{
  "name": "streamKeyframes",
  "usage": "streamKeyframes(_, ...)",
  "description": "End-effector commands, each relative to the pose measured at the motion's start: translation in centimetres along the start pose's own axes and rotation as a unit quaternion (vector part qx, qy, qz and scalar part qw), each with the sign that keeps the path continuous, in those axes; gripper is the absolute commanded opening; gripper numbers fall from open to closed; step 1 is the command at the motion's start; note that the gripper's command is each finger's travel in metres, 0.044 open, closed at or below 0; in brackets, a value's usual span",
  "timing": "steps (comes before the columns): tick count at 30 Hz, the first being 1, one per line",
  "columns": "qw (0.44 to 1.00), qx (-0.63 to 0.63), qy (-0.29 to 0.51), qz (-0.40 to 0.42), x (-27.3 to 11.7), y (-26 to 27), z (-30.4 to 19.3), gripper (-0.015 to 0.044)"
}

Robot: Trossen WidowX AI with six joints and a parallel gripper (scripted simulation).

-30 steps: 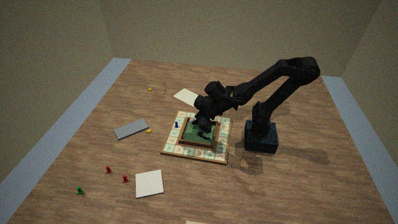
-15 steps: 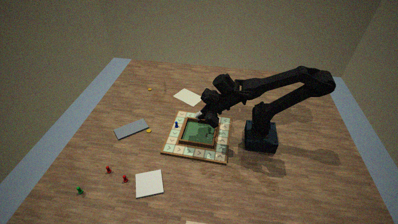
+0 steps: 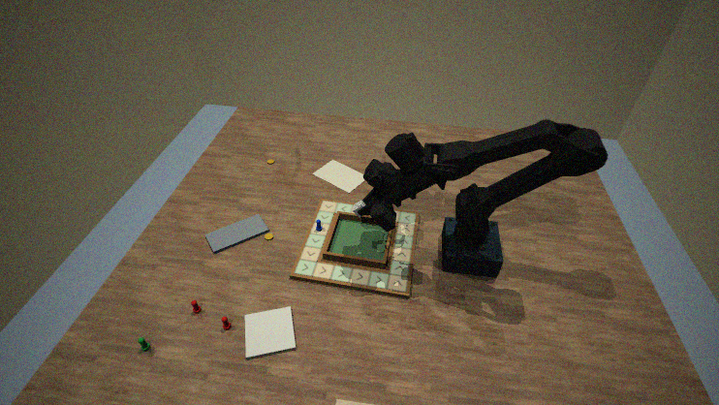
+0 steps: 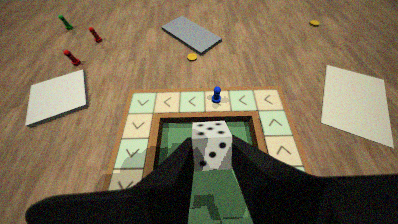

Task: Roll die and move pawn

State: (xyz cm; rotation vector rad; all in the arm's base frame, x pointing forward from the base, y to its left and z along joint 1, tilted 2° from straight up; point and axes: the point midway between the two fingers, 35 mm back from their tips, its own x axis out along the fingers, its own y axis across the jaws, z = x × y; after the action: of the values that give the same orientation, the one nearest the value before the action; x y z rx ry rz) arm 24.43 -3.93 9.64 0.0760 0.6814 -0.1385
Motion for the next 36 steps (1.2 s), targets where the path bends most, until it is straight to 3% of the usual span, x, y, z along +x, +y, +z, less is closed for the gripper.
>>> streamKeyframes(1, 1.0, 0.0, 0.0, 0.0, 0.0, 0.0, 0.0, 0.0026)
streamKeyframes(9, 1.0, 0.0, 0.0, 0.0, -0.1, 0.0, 0.2, 0.0236)
streamKeyframes(17, 1.0, -0.002, -0.003, 0.002, -2.6, 0.0, 3.0, 0.044)
streamKeyframes(20, 1.0, -0.002, 0.014, 0.002, -2.5, 0.0, 3.0, 0.044)
streamKeyframes(36, 0.924, -0.003, 0.382, 0.001, 1.8, 0.1, 1.2, 0.044)
